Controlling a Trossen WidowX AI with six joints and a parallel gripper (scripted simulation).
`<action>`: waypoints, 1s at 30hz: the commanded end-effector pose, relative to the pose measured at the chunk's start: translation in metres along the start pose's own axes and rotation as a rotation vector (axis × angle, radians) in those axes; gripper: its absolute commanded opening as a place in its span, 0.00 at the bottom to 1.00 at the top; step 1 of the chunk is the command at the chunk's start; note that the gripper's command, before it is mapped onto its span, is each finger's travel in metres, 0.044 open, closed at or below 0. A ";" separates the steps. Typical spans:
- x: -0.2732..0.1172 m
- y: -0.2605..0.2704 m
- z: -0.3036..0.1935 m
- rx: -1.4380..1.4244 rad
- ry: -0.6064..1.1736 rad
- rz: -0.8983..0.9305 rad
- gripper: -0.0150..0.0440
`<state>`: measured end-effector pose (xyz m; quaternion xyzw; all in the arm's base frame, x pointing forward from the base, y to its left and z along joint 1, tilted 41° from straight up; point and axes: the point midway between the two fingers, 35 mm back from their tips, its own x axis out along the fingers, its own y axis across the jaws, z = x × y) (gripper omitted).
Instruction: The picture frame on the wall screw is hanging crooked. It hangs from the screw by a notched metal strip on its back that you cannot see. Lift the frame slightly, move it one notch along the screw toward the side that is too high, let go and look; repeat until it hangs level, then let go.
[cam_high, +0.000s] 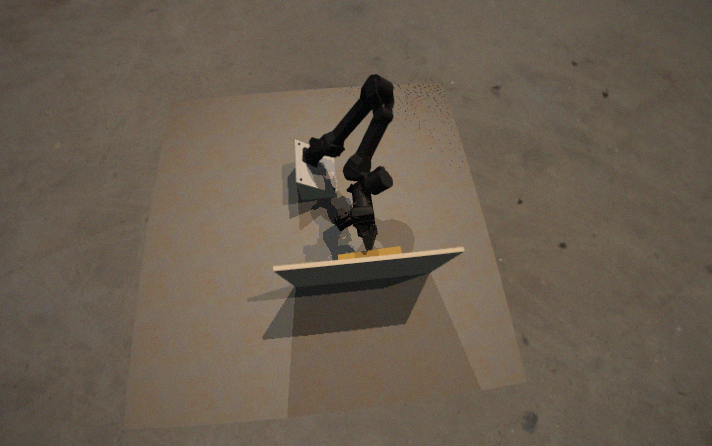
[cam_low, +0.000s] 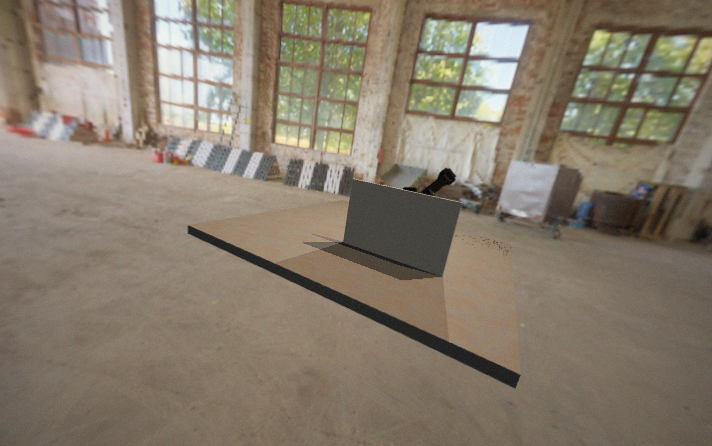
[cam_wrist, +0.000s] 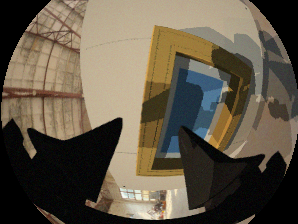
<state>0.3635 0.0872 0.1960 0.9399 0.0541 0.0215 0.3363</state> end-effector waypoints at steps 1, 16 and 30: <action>0.007 0.001 -0.001 -0.004 0.006 0.003 0.69; 0.016 0.001 -0.001 -0.004 0.007 0.003 0.69; 0.016 0.001 -0.001 -0.004 0.007 0.003 0.69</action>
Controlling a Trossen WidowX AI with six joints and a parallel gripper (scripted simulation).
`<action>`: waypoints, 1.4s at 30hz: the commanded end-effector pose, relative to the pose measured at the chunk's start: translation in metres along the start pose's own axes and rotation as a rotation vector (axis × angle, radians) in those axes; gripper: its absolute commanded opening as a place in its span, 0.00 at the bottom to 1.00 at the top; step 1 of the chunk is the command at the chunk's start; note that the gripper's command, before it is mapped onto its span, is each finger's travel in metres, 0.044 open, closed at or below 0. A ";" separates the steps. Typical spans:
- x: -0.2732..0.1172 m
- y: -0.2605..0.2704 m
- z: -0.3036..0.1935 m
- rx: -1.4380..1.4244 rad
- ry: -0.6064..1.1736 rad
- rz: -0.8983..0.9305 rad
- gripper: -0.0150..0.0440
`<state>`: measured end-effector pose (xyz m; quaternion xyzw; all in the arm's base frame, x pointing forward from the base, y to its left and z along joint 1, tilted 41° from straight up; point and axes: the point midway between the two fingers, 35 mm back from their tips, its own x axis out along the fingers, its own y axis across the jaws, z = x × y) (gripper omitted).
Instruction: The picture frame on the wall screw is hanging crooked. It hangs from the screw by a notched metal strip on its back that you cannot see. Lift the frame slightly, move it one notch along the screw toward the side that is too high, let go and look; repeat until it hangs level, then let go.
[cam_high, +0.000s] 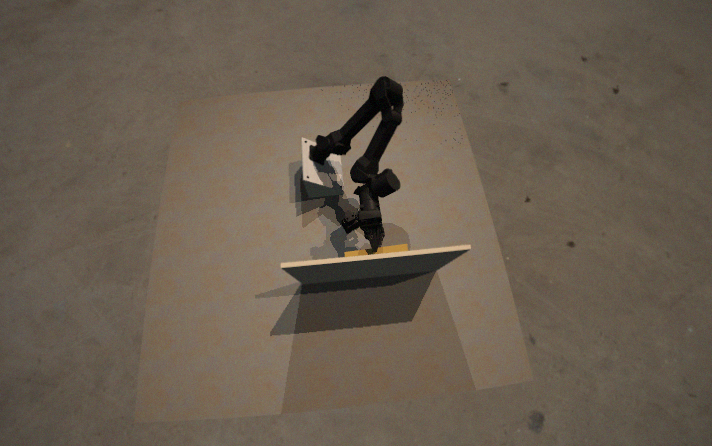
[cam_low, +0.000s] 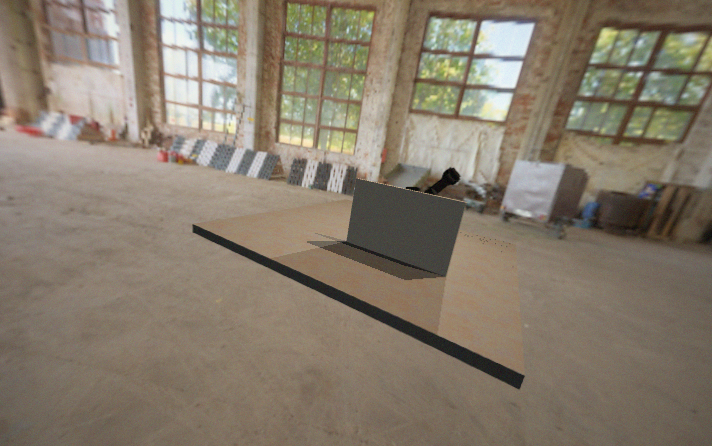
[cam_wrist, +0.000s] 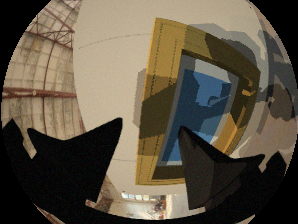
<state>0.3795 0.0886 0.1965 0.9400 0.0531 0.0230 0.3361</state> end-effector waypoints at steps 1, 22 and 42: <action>0.000 0.000 -0.001 -0.005 0.004 0.000 0.69; 0.000 0.000 -0.001 -0.005 0.004 0.000 0.37; 0.000 0.002 -0.001 -0.005 0.004 0.000 0.25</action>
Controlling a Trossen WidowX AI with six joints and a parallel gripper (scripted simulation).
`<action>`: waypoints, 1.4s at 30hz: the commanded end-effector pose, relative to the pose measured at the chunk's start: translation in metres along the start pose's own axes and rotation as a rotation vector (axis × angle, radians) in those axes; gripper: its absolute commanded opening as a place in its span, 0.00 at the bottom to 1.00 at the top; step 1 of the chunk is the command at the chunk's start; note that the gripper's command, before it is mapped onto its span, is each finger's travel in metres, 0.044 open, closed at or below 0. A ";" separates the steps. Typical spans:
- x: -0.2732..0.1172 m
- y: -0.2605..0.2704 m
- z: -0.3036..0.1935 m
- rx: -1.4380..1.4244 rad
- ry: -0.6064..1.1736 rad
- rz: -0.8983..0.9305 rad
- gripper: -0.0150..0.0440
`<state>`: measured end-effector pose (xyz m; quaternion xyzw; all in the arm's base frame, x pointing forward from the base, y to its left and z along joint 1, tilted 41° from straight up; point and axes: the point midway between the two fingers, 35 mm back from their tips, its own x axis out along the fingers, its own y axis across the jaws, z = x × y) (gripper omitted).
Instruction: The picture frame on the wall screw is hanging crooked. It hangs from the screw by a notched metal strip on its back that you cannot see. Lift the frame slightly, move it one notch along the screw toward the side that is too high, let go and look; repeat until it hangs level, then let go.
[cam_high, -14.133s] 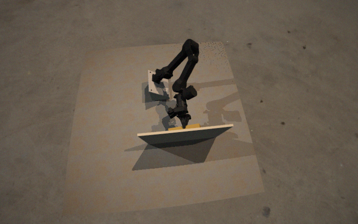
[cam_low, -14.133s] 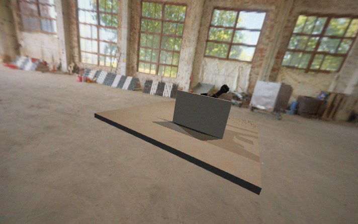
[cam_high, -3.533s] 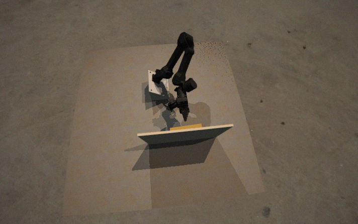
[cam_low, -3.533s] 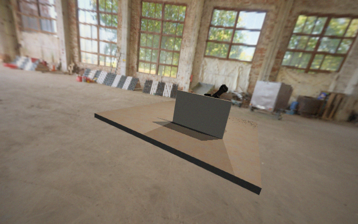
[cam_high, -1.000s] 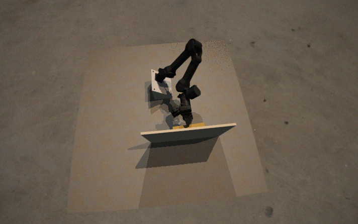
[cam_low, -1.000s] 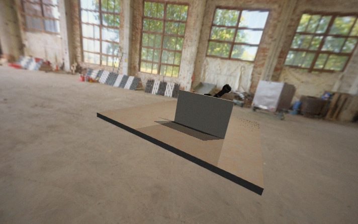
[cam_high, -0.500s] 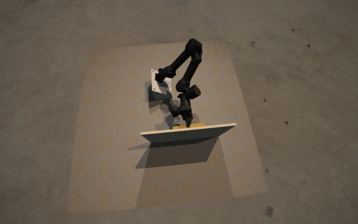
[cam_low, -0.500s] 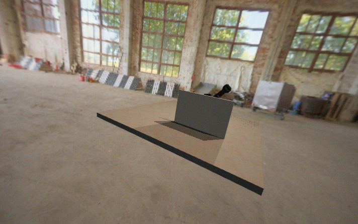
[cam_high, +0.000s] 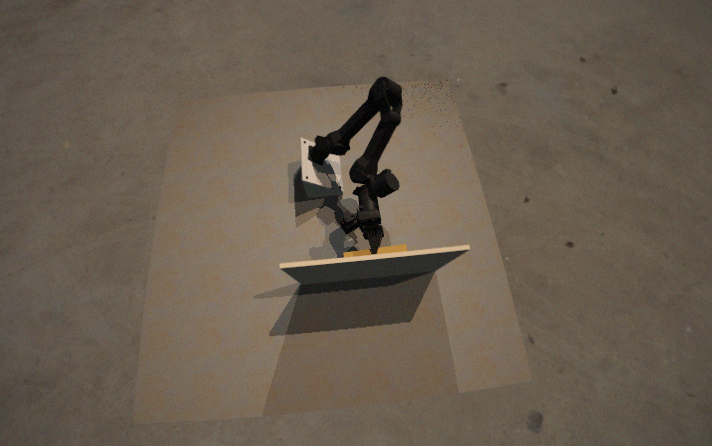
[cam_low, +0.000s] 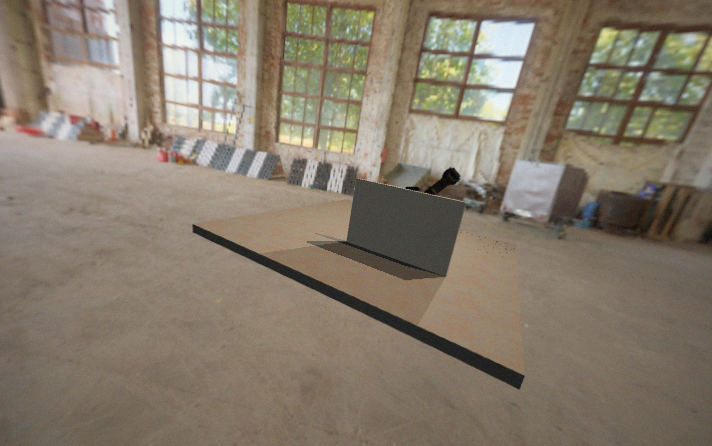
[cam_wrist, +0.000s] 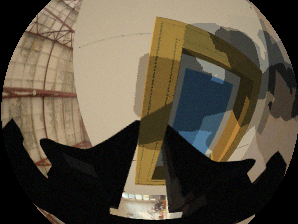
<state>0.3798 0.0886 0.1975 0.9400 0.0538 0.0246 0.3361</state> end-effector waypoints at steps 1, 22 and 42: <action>0.000 0.001 0.000 -0.004 0.001 0.000 0.25; 0.000 0.008 0.000 -0.005 0.001 0.000 0.25; 0.000 0.011 0.000 -0.005 0.001 0.000 0.25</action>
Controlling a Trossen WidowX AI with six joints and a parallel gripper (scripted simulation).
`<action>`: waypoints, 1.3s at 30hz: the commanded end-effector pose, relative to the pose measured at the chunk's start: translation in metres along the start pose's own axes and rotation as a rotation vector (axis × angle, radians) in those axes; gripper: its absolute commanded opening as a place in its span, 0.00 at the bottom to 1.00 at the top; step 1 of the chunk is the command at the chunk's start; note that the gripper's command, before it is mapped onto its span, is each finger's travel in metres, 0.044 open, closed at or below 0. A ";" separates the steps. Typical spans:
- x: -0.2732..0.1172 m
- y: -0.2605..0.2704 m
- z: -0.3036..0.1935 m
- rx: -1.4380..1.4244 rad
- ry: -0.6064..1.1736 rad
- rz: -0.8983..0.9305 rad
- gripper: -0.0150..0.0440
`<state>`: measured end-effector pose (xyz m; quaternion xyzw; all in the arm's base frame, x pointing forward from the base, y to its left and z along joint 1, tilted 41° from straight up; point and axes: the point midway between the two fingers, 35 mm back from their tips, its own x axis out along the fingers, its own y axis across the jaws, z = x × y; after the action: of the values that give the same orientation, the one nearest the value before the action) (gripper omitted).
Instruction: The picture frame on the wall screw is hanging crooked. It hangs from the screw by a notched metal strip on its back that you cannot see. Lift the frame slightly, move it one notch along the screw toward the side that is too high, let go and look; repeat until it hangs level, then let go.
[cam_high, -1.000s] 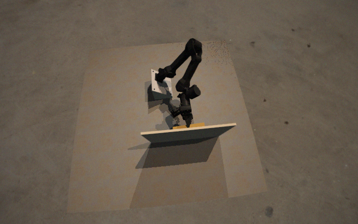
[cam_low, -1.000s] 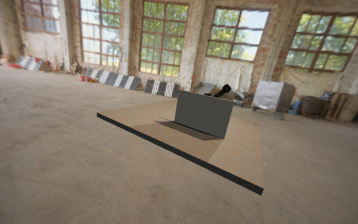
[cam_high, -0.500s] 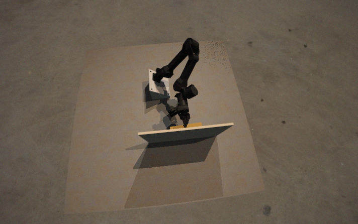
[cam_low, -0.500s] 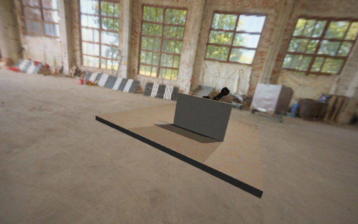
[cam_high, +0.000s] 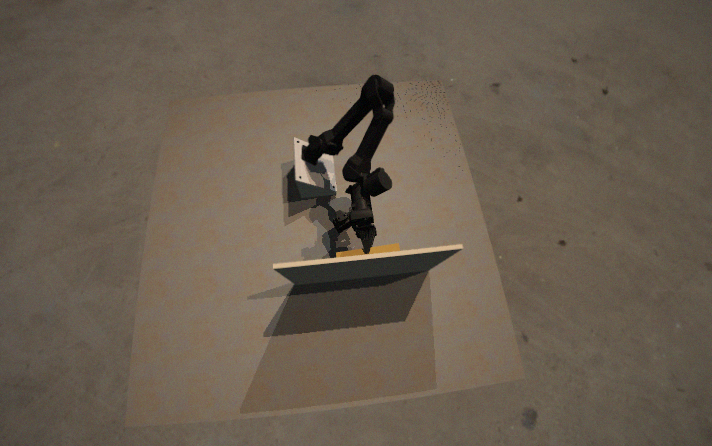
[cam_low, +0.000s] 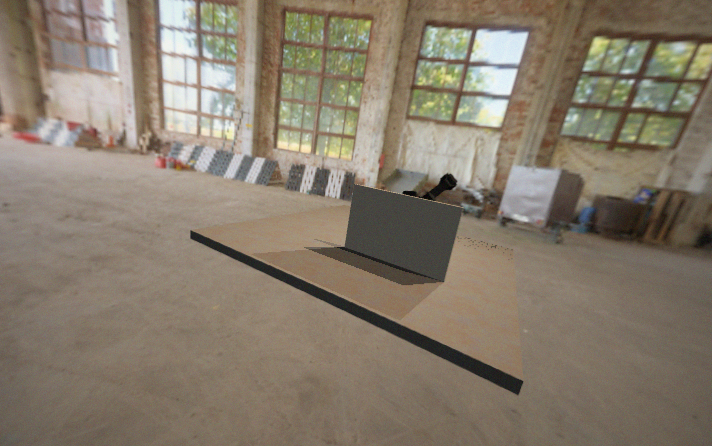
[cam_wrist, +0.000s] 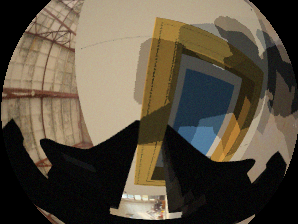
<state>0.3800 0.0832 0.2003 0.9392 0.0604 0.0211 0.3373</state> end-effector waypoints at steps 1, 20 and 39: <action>0.000 0.005 -0.001 -0.003 0.003 0.015 0.25; 0.000 0.004 -0.002 -0.003 0.003 0.015 0.25; 0.000 0.006 -0.004 -0.003 0.003 0.015 0.25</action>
<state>0.3796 0.0847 0.2020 0.9391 0.0624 0.0213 0.3374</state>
